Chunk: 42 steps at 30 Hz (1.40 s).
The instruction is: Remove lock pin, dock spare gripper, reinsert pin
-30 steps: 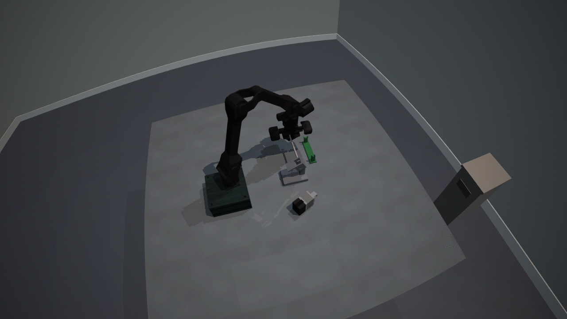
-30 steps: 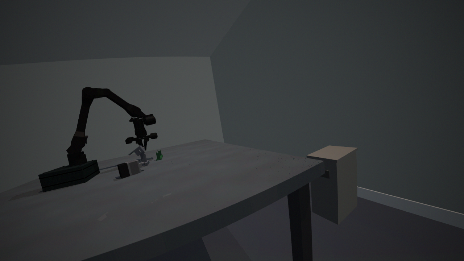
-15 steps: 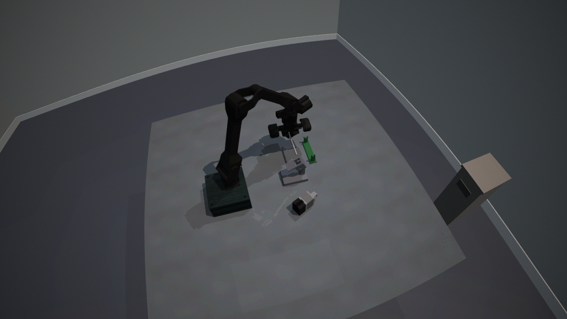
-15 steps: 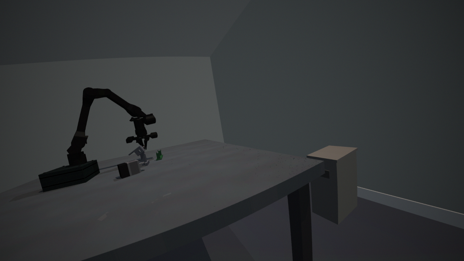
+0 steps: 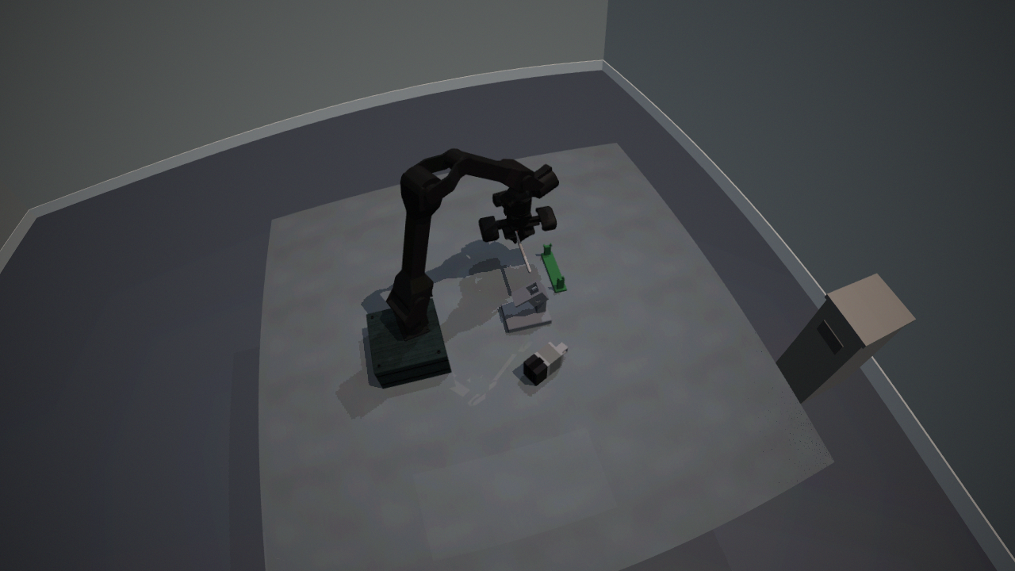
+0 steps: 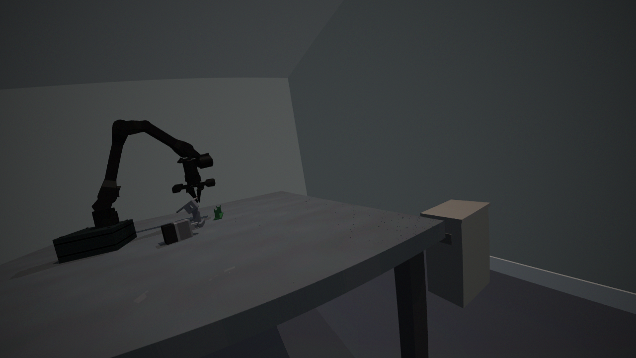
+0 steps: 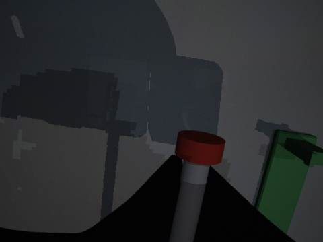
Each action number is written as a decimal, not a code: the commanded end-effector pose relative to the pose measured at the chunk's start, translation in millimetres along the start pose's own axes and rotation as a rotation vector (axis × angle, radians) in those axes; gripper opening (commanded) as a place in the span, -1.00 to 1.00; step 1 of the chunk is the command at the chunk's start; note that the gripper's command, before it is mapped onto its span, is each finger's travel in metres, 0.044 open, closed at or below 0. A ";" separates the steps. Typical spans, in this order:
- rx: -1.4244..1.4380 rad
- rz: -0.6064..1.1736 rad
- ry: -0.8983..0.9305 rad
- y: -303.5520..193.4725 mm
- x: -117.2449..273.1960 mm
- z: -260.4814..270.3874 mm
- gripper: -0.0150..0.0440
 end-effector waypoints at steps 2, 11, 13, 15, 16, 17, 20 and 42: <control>0.000 0.000 0.000 2.1 10.2 0.3 -0.49; 0.000 0.000 0.000 2.0 7.9 -0.2 -0.49; -0.002 0.000 0.000 4.7 8.2 -3.6 -0.49; -0.004 0.000 0.000 8.7 8.6 -8.7 -0.49; -0.005 0.000 0.000 10.7 8.7 -11.2 -0.49; -0.007 -0.001 0.000 12.7 8.9 -13.7 -0.49; -0.010 -0.001 -0.001 18.5 9.2 -21.2 -0.49; -0.013 -0.005 -0.008 56.9 7.9 -73.7 -0.49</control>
Point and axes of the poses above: the point midway between the two fingers, 35 mm back from their tips, its own x axis back along the fingers, its own z axis across the jaws, y = z × x, the point moved 8 cm from there along x, back along the fingers, and after that the axes turned 9 degrees about -x, right-handed, at the moved point
